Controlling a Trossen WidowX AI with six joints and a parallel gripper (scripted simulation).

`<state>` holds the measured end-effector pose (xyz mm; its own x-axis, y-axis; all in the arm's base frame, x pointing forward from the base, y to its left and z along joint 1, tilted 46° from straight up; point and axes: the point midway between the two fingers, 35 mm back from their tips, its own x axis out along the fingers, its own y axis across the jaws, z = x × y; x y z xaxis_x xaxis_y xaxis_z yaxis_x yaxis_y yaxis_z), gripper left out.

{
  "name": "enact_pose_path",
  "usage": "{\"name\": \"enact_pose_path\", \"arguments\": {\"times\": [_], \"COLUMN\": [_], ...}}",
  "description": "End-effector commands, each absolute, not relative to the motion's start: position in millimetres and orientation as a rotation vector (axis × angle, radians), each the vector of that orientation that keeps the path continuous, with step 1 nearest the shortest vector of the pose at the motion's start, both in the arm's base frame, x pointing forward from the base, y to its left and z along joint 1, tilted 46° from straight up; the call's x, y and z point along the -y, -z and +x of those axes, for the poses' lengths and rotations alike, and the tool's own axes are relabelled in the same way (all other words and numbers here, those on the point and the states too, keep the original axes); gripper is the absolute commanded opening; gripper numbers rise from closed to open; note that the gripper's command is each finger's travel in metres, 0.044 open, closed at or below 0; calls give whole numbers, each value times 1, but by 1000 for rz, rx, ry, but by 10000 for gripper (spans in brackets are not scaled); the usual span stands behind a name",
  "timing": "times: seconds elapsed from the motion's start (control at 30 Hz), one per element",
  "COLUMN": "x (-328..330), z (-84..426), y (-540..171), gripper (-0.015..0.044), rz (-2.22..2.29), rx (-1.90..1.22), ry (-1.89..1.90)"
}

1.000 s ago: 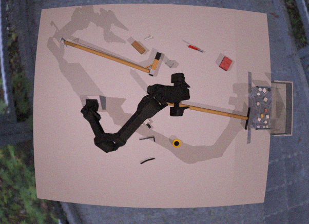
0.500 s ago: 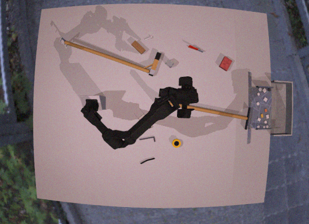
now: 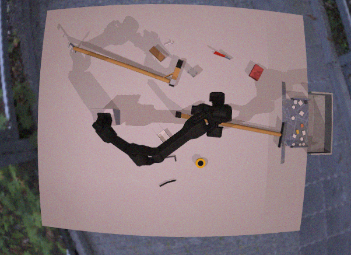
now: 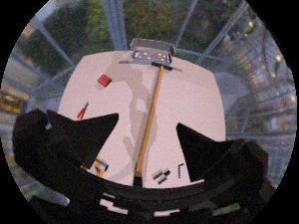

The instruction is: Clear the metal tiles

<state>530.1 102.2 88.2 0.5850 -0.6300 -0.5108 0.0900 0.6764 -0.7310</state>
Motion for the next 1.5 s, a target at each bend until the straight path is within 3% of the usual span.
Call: {"name": "enact_pose_path", "arguments": {"times": [0.0, 1.03, 1.47], "x": [-89, 21, 6], "z": [537, 555, 546], "y": [-80, -23, -26], "gripper": [440, 440, 440], "rz": [-696, -533, -542], "rx": [-884, -1139, -1120], "ry": [485, 655, 651]}}
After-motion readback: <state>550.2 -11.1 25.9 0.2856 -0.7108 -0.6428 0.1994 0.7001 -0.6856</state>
